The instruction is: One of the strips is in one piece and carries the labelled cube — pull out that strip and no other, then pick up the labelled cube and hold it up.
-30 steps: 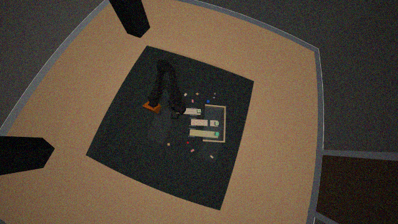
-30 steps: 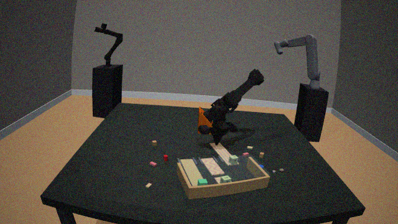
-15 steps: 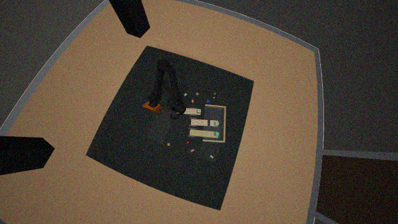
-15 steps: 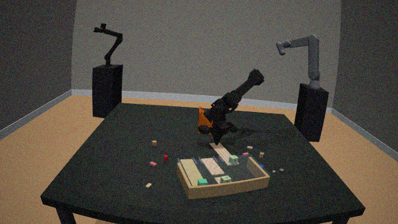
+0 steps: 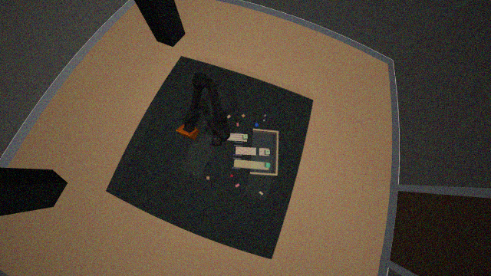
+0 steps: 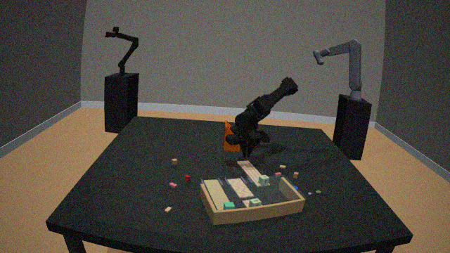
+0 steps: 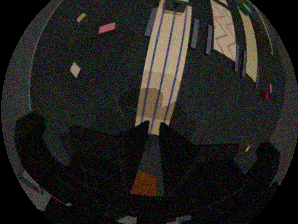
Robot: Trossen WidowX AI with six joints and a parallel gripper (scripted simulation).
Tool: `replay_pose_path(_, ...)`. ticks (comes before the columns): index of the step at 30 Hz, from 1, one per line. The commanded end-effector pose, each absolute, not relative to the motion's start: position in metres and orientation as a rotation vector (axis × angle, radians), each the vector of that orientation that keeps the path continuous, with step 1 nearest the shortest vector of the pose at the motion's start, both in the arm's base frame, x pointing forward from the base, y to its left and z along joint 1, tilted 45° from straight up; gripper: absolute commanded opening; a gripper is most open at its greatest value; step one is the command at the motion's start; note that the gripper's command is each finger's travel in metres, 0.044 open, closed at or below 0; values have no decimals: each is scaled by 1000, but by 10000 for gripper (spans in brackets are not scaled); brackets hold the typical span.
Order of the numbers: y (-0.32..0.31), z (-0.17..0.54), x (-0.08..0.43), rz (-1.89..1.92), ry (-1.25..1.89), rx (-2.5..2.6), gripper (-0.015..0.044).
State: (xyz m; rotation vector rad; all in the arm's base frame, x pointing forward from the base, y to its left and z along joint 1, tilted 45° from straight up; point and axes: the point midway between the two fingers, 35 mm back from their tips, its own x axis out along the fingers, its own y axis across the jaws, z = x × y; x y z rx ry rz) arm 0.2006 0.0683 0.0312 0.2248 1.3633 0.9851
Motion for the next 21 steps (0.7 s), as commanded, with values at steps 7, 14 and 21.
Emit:
replay_pose_path(7,77,41,232,1029,1325,173,315)
replay_pose_path(14,82,47,252,1029,1324,173,440)
replay_pose_path(21,88,52,271,1029,1323,172,440)
